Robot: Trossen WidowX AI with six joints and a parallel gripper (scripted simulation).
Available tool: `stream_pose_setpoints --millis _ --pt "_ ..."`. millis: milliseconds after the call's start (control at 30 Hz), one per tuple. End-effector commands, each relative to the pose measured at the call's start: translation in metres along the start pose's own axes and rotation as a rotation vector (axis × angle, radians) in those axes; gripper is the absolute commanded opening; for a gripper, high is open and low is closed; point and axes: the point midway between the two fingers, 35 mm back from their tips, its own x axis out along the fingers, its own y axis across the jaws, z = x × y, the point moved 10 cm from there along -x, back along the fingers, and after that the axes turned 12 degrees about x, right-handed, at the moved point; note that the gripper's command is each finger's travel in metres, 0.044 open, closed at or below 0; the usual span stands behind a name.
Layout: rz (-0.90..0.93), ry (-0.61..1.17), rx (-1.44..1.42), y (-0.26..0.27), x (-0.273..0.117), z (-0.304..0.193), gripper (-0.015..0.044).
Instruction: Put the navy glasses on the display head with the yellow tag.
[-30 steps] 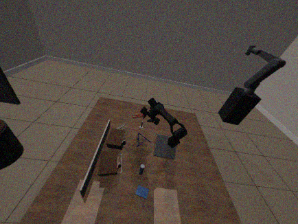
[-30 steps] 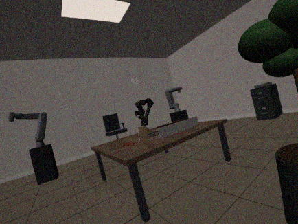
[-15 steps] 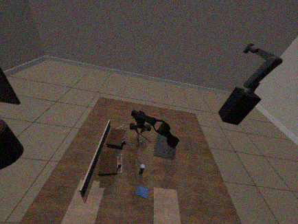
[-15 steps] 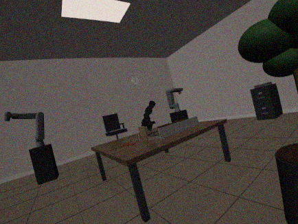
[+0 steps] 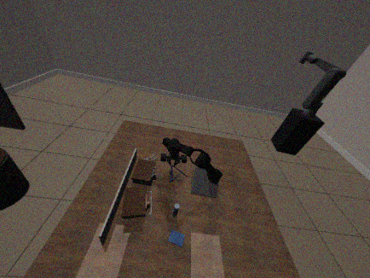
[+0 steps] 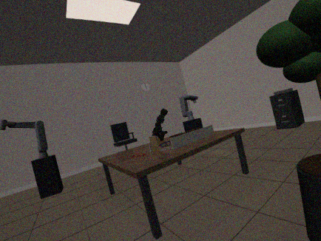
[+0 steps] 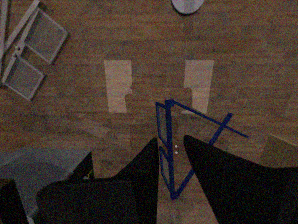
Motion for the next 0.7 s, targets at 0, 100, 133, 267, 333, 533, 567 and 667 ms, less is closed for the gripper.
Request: stream_pose_setpoints --millis 0,100,133,267,333,533,567,667 --pt "-0.001 0.005 0.008 0.0 0.007 0.0 0.012" --pt "-0.001 0.005 0.008 0.0 0.012 0.0 0.012" --pt "-0.001 0.005 0.008 0.0 0.013 0.0 0.012" --pt "-0.001 0.006 0.008 0.0 0.02 0.0 0.012" --pt "-0.001 0.006 0.008 0.0 0.023 -0.001 0.012" --pt "-0.001 0.007 0.008 0.0 0.033 -0.001 0.012" --pt "-0.001 0.007 0.008 0.0 0.035 -0.001 0.012" --pt "-0.001 0.007 0.008 0.0 0.04 -0.001 0.012"
